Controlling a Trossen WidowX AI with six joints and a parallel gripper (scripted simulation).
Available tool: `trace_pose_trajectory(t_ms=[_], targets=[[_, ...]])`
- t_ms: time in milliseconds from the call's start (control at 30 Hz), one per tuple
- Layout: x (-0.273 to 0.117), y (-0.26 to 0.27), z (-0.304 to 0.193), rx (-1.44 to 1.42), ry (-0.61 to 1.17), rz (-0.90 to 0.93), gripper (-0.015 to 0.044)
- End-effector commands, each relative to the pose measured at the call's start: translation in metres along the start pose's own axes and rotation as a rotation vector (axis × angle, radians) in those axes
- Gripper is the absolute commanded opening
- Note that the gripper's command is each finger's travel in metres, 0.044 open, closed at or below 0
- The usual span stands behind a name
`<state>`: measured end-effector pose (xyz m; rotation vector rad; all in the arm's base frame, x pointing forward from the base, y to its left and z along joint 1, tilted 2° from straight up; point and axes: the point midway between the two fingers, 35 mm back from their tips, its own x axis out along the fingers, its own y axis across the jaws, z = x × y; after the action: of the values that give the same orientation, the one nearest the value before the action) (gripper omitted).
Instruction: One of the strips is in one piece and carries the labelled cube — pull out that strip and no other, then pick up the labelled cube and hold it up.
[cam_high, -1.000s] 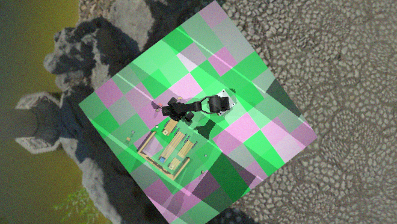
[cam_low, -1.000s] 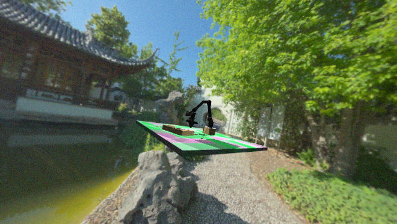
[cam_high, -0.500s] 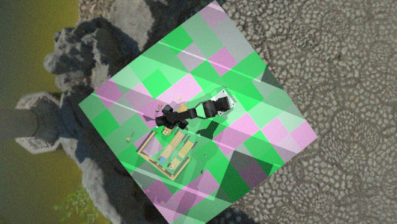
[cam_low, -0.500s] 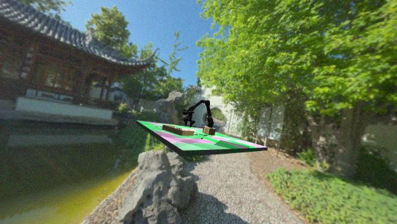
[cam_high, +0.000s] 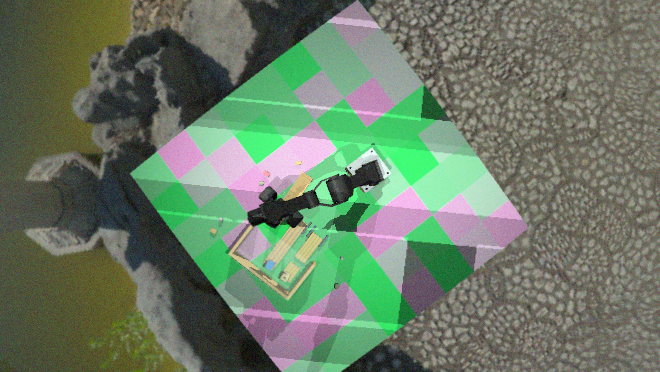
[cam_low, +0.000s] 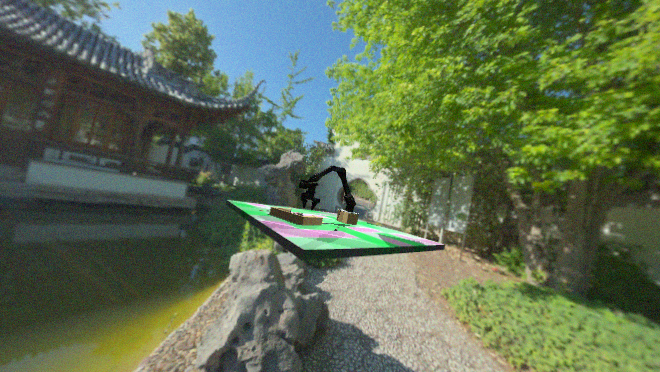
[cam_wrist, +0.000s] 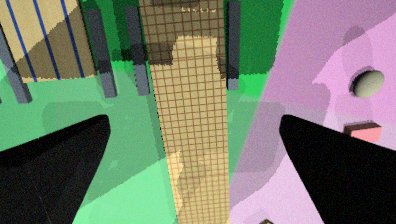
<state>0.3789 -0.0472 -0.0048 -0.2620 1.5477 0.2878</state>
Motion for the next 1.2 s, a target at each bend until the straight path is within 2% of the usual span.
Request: trace_pose_trajectory(t_ms=[0,533,767,1167], targets=[[0.000,0.001,0.015,0.005,0.003,0.006,0.0440],[-0.003,0.010,0.079,0.005,-0.002,0.007,0.0440],[0.006,0.010,0.079,0.005,-0.002,0.007,0.0256],[0.026,0.010,0.080,0.005,-0.002,0.007,0.0250]])
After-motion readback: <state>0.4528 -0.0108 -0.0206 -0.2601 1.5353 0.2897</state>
